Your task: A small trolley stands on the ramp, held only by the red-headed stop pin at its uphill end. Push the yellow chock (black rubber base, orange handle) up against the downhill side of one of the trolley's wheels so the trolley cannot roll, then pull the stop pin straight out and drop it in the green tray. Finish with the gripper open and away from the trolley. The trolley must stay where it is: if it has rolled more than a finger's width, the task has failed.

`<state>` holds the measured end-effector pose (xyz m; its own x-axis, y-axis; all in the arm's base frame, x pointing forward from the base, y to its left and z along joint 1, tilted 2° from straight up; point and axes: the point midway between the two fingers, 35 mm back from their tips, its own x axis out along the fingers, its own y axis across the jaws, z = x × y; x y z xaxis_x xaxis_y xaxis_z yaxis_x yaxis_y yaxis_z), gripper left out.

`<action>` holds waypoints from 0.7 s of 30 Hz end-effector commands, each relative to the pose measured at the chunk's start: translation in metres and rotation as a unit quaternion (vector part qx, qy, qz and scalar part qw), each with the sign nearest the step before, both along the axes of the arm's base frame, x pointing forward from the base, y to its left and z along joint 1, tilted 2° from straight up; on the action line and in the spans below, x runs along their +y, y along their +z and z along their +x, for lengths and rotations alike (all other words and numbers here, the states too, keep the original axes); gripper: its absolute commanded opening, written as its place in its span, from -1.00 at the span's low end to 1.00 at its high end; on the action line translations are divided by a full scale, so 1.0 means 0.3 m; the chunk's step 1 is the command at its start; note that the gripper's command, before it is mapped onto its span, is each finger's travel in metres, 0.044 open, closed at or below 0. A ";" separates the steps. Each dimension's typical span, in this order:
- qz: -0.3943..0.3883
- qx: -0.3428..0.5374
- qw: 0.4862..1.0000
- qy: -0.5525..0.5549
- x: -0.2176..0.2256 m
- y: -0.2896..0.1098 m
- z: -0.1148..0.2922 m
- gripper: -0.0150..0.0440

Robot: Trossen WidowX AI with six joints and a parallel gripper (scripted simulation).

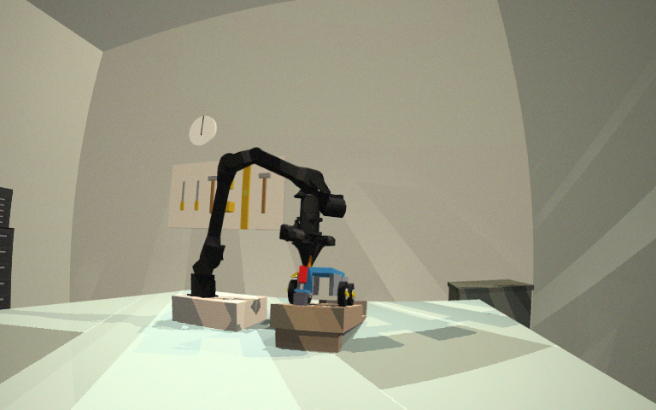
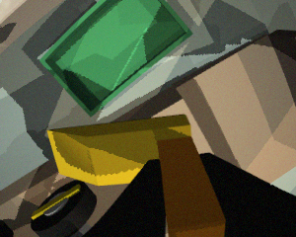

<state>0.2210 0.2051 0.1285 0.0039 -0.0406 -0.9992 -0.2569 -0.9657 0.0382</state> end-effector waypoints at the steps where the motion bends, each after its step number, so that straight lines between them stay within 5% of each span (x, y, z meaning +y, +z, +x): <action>1: -0.009 0.002 0.997 0.075 0.000 -0.002 0.001 -0.49; 9: -0.020 0.007 0.978 0.208 0.003 -0.002 0.000 -0.49; 21: -0.021 0.007 0.977 0.211 0.014 -0.011 0.040 -0.49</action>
<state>0.2252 0.2079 0.1279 0.0135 -0.0724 -0.9973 0.1594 -0.9845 0.0736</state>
